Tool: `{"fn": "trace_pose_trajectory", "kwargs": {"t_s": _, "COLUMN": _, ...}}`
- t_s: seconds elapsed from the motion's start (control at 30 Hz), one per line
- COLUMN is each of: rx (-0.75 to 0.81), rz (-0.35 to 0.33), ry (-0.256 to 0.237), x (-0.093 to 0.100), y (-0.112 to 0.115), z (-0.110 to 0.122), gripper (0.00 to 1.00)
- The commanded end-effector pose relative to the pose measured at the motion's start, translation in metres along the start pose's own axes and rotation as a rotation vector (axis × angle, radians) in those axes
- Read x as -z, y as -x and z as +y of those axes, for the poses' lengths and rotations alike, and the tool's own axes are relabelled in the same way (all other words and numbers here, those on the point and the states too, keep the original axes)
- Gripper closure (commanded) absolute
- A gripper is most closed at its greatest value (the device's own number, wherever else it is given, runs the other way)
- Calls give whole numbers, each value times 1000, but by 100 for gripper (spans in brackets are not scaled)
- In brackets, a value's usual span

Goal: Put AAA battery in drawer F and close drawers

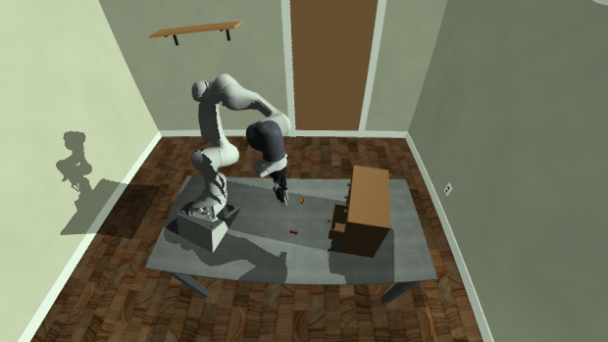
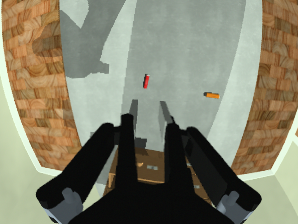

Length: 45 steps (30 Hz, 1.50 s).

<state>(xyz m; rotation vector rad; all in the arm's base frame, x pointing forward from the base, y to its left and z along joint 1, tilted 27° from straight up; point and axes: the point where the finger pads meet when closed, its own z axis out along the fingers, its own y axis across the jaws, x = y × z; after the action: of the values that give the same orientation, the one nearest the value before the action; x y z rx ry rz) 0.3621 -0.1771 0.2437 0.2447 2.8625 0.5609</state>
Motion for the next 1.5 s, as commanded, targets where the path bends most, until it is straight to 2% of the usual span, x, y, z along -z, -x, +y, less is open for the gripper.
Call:
{"fn": "trace_pose_trajectory", "kwargs": {"t_s": 0.0, "rx": -120, "rz": 78, "ry": 50, "x": -6, "y": -14, "z": 12, "gripper": 80}}
{"fn": "trace_pose_trajectory", "kwargs": {"t_s": 1.17, "rx": -112, "rz": 72, "ry": 49, "x": -6, "y": -13, "z": 12, "gripper": 80}}
{"fn": "trace_pose_trajectory", "kwargs": {"t_s": 1.3, "rx": -114, "rz": 72, "ry": 49, "x": -20, "y": -11, "z": 10, "gripper": 80}}
{"fn": "trace_pose_trajectory", "kwargs": {"t_s": 1.47, "rx": -121, "rz": 74, "ry": 49, "x": -70, "y": -3, "z": 6, "gripper": 80}}
